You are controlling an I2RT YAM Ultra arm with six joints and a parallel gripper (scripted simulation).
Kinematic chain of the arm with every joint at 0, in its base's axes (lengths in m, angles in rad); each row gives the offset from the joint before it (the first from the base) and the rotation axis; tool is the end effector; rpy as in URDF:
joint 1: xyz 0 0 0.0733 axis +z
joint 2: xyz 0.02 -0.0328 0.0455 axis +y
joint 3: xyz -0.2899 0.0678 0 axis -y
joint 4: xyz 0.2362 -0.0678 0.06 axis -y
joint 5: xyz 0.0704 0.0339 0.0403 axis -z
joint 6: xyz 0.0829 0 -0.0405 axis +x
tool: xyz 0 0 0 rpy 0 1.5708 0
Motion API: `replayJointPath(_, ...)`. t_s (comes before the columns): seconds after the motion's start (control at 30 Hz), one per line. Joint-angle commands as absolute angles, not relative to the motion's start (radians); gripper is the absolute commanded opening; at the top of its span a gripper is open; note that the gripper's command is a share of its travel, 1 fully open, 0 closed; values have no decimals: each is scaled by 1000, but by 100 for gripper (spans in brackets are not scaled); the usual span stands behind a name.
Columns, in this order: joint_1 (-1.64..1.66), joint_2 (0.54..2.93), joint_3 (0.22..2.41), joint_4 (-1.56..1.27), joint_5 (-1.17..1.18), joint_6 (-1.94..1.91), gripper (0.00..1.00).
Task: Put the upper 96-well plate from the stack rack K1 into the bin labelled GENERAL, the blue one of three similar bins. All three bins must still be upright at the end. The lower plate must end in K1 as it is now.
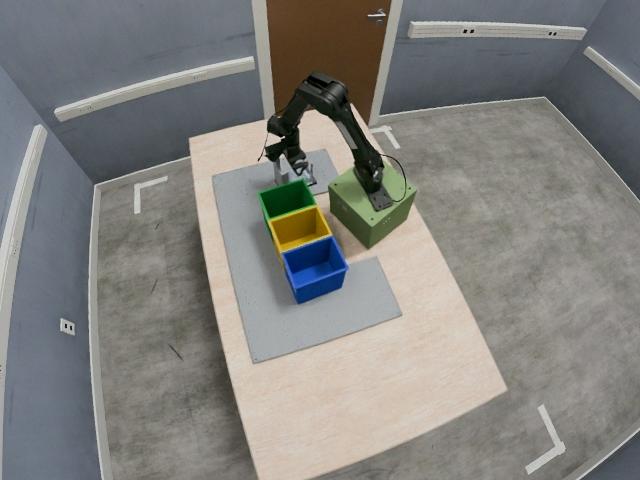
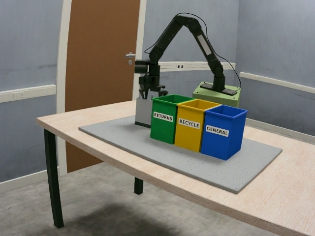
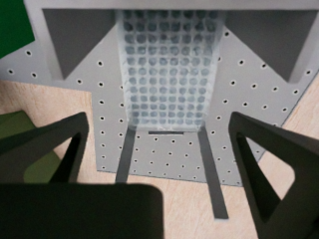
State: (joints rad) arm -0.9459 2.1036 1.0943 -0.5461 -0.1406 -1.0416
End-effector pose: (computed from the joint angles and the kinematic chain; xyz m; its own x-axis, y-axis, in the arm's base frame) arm 0.2127 -0.2731 0.0481 -0.9874 -0.0921 -0.1287 -0.1002 0.9933 0.0574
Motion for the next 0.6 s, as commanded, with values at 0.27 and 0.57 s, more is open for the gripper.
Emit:
replayJointPath(0.27,-934,2143,1080,-468,-142,-1026,100)
replayJointPath(0.57,-930,2178,1073,-429,-141,-1021,100)
